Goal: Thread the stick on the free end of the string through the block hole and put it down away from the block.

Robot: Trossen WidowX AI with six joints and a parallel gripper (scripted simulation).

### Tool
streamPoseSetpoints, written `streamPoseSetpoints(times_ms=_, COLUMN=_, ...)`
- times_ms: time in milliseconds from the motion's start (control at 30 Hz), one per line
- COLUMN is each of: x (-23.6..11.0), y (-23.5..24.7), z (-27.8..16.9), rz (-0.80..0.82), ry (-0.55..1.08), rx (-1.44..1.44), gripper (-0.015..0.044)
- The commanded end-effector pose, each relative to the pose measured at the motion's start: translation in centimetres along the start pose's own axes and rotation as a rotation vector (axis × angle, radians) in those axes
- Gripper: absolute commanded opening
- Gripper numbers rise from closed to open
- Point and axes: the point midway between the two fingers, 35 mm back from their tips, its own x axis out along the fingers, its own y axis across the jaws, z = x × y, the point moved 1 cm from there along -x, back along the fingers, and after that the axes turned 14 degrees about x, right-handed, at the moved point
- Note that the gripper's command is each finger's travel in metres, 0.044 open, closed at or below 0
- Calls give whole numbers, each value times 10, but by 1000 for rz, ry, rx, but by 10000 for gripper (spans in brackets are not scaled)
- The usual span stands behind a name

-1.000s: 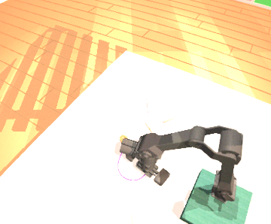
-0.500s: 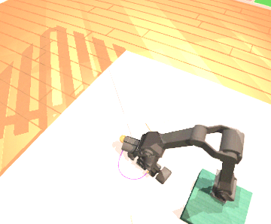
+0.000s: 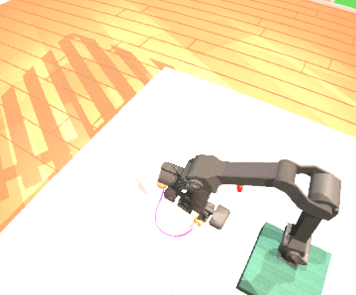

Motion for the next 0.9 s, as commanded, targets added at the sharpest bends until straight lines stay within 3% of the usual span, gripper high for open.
streamPoseSetpoints(times_ms=0, x=0, y=1, z=5, rz=2, ry=-2, rx=-265, gripper=120)
streamPoseSetpoints(times_ms=567, x=0, y=3, z=35, rz=-15, ry=-7, rx=-1856, gripper=120)
streamPoseSetpoints(times_ms=867, x=1, y=3, z=46, rz=-25, ry=-1, rx=-2414, gripper=120)
